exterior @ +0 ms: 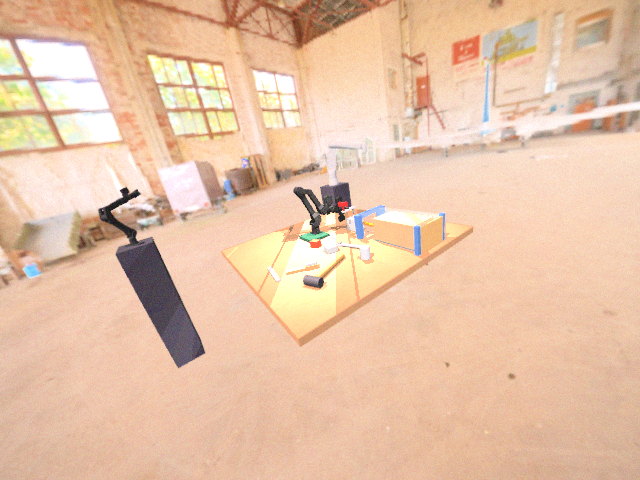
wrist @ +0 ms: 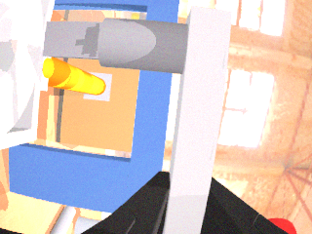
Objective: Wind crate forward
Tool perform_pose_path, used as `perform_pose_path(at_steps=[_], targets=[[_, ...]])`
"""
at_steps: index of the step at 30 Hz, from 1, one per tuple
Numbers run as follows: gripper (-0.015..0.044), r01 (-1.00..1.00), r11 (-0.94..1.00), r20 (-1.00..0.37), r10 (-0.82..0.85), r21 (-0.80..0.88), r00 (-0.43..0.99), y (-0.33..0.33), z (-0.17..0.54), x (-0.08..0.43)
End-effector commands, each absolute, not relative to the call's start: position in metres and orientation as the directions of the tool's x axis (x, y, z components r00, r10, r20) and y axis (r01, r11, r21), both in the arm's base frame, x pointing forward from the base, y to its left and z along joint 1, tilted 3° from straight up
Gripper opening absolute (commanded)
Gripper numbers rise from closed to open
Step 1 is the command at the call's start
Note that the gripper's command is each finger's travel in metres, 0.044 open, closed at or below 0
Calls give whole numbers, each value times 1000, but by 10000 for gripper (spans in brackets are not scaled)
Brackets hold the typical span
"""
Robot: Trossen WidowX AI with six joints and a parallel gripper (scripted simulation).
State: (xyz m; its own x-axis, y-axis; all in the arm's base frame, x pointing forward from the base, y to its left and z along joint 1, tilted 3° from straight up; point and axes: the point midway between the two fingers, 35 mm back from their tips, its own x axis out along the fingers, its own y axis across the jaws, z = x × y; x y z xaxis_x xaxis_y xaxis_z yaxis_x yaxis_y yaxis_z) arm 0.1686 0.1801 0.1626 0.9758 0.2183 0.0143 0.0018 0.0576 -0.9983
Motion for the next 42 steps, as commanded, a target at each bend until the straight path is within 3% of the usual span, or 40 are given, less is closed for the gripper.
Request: perform_pose_path(at_steps=[1, 42], targets=[[0, 3, 59, 16, 218, -998, 976, 180, 163, 169], [0, 3, 59, 16, 218, -998, 976, 180, 158, 169]])
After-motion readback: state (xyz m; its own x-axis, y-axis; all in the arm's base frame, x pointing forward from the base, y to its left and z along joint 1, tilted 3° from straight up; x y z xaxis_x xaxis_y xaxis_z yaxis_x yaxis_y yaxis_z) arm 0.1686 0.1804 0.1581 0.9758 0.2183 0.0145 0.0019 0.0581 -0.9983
